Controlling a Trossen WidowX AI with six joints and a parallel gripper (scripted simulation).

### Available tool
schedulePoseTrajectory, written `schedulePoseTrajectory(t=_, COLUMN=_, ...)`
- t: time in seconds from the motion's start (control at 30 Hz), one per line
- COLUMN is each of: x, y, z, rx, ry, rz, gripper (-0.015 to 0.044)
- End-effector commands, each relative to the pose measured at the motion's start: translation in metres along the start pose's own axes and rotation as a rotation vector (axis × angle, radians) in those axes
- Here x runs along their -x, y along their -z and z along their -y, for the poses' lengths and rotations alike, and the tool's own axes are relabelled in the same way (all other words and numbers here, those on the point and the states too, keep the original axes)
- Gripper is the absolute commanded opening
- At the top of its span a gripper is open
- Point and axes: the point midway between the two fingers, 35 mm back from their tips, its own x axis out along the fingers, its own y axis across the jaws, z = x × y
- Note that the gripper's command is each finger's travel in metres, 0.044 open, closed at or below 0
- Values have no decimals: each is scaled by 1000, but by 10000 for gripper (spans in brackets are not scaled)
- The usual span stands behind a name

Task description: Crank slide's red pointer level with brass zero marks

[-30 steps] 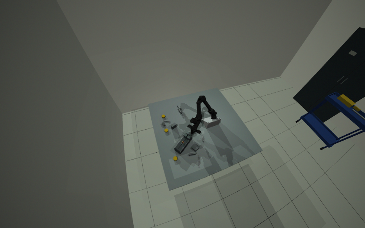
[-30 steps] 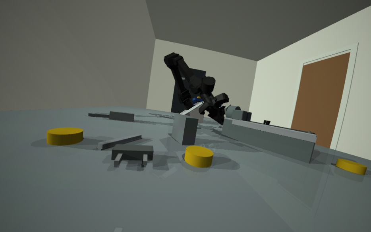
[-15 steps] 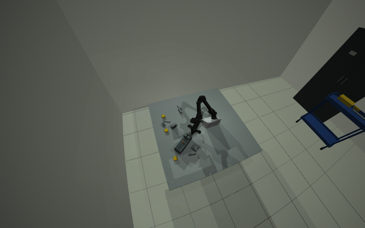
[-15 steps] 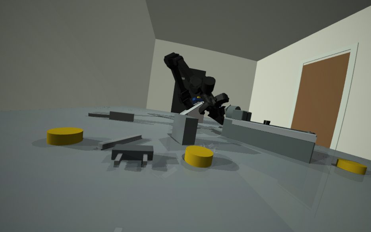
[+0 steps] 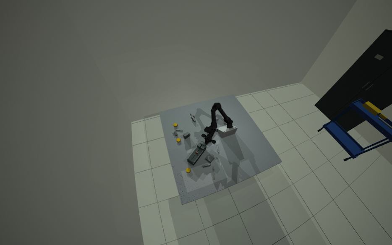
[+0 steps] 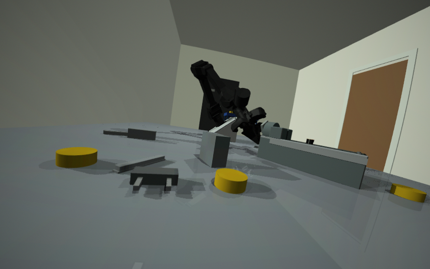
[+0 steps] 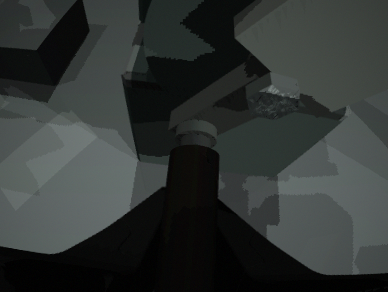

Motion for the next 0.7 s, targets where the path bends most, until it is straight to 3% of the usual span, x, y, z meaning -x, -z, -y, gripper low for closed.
schedulePoseTrajectory(t=0.0, x=0, y=-1, z=-1, rx=-1, ry=-5, rz=2, gripper=0)
schedulePoseTrajectory(t=0.53, x=0, y=0, z=0, rx=0, ry=0, rz=0, gripper=0)
schedulePoseTrajectory(t=0.67, x=0, y=0, z=0, rx=0, ry=0, rz=0, gripper=105)
